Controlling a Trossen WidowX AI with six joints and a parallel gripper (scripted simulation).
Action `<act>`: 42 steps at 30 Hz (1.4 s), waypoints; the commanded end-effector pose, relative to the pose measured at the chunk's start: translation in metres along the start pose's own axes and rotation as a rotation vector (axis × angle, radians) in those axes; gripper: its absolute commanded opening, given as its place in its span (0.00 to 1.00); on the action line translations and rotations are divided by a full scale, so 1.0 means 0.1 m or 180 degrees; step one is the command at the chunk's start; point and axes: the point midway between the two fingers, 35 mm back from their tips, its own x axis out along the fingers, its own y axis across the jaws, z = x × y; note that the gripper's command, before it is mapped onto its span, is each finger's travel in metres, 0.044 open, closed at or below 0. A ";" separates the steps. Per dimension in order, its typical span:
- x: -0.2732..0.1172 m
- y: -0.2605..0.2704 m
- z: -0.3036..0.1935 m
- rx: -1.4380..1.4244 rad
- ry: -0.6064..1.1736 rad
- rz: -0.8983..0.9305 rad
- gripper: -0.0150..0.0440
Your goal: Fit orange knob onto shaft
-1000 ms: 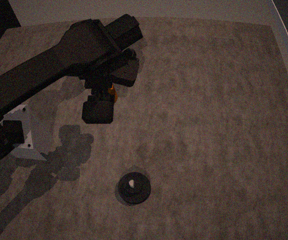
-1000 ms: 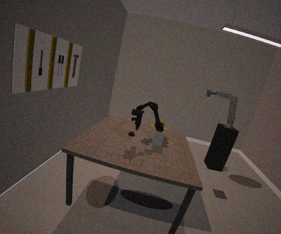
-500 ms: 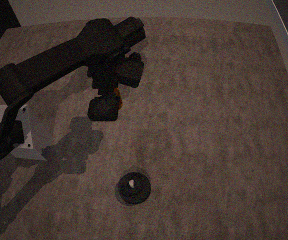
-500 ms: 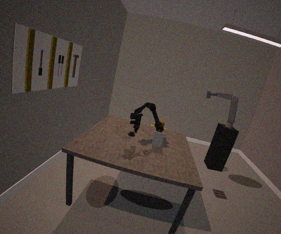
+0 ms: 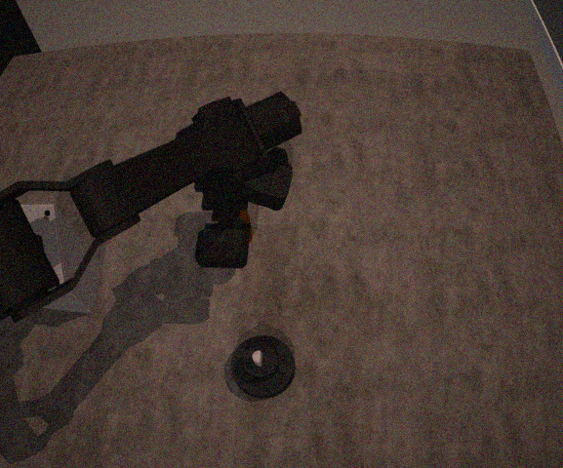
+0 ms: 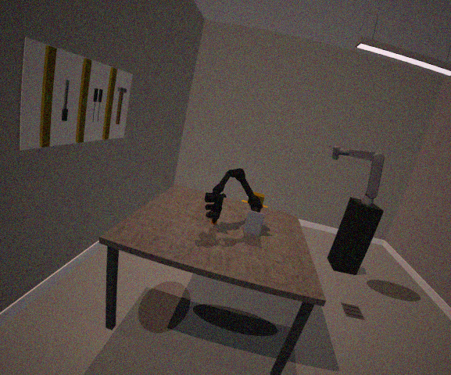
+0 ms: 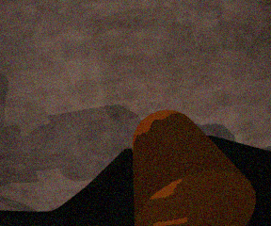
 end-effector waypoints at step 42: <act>-0.51 0.01 -0.04 -0.0012 -0.0014 -0.0037 1.00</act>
